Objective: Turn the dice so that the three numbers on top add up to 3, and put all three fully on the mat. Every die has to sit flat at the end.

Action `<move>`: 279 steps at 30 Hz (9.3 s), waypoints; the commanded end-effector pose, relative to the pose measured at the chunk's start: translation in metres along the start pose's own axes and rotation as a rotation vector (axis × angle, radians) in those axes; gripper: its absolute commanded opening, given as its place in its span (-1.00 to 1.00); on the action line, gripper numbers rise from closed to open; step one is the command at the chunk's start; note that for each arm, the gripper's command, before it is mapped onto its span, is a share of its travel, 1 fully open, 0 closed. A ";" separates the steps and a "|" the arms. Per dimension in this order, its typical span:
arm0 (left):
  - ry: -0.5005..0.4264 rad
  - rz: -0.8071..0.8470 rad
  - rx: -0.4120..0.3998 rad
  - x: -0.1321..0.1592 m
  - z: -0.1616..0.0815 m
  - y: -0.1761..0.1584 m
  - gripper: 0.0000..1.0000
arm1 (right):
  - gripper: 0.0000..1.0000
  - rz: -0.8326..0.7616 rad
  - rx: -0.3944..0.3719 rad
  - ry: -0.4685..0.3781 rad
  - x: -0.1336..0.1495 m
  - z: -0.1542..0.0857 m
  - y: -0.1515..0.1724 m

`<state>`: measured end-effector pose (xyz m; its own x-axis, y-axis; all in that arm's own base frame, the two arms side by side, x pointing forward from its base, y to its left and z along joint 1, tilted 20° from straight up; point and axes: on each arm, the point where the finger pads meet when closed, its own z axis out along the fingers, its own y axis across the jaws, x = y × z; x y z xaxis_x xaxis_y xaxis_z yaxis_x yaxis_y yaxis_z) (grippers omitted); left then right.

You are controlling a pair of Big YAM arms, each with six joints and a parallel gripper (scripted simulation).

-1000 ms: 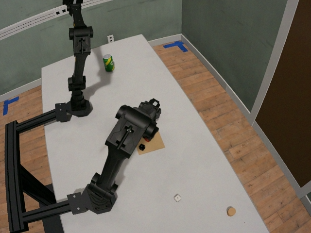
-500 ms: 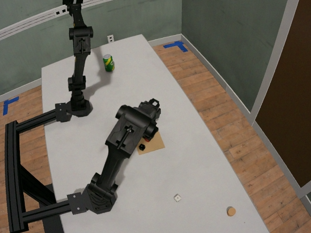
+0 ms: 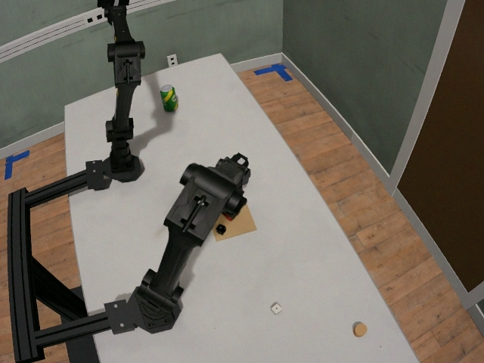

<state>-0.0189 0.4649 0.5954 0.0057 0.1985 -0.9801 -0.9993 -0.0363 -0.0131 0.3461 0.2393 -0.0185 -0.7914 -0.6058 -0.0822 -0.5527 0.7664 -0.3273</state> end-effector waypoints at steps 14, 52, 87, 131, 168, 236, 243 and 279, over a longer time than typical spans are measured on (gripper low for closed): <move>-0.004 0.017 -0.016 -0.005 -0.005 0.006 1.00 | -0.60 0.004 -0.009 -0.043 -0.022 -0.004 0.009; -0.004 0.017 -0.016 -0.005 -0.005 0.006 1.00 | -0.29 0.004 -0.008 -0.037 -0.019 -0.001 0.006; -0.004 0.017 -0.016 -0.005 -0.005 0.006 1.00 | -0.21 0.013 -0.011 -0.055 -0.023 -0.094 0.005; -0.004 0.017 -0.016 -0.005 -0.005 0.006 1.00 | 1.00 0.106 -0.036 -0.015 0.030 -0.082 -0.120; -0.004 0.017 -0.016 -0.005 -0.005 0.006 1.00 | -0.21 0.312 0.012 -0.022 0.215 -0.075 -0.299; -0.004 0.017 -0.016 -0.005 -0.005 0.006 1.00 | -0.21 0.316 -0.004 -0.001 0.221 -0.024 -0.296; -0.004 0.017 -0.016 -0.005 -0.005 0.006 1.00 | -0.21 0.317 -0.005 0.000 0.221 -0.019 -0.295; -0.004 0.017 -0.016 -0.005 -0.005 0.006 1.00 | -0.21 0.318 0.000 -0.005 0.221 -0.017 -0.296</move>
<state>-0.0189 0.4649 0.5954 0.0057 0.1985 -0.9801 -0.9993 -0.0363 -0.0131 0.3306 -0.1132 0.0806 -0.9228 -0.3402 -0.1810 -0.2823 0.9165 -0.2834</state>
